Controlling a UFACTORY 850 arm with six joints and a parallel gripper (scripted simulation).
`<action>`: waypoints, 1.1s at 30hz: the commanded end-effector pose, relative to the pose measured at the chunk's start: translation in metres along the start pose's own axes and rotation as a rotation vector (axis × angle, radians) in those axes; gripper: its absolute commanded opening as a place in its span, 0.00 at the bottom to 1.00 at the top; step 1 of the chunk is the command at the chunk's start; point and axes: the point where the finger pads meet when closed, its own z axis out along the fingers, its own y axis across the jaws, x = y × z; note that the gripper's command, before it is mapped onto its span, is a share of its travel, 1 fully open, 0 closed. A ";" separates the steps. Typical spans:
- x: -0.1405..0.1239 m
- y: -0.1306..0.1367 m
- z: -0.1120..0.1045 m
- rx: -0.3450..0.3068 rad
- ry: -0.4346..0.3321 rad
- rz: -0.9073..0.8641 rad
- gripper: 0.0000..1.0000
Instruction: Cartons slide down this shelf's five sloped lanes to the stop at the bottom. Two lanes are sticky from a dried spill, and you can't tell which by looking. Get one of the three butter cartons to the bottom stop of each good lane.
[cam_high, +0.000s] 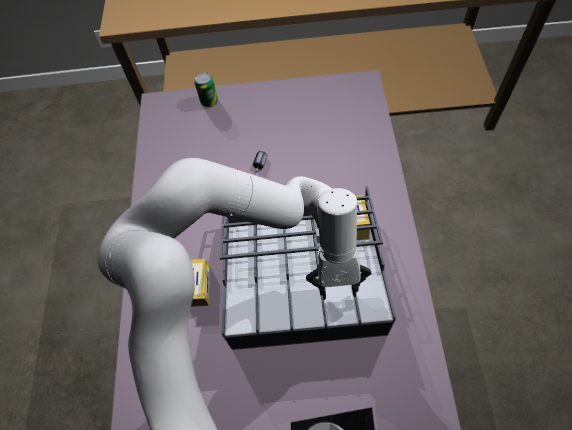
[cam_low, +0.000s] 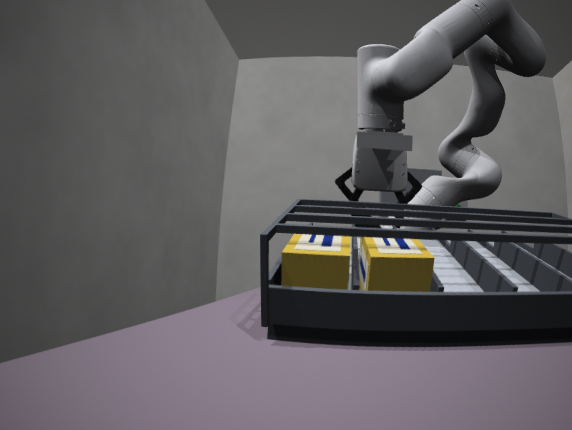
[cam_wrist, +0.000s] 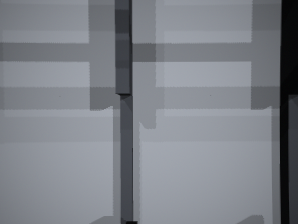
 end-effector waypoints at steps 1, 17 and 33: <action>0.000 0.000 -0.001 -0.001 0.001 0.000 0.82; 0.000 0.000 -0.001 -0.001 0.001 0.000 0.83; 0.000 0.000 -0.001 -0.001 0.001 0.000 0.85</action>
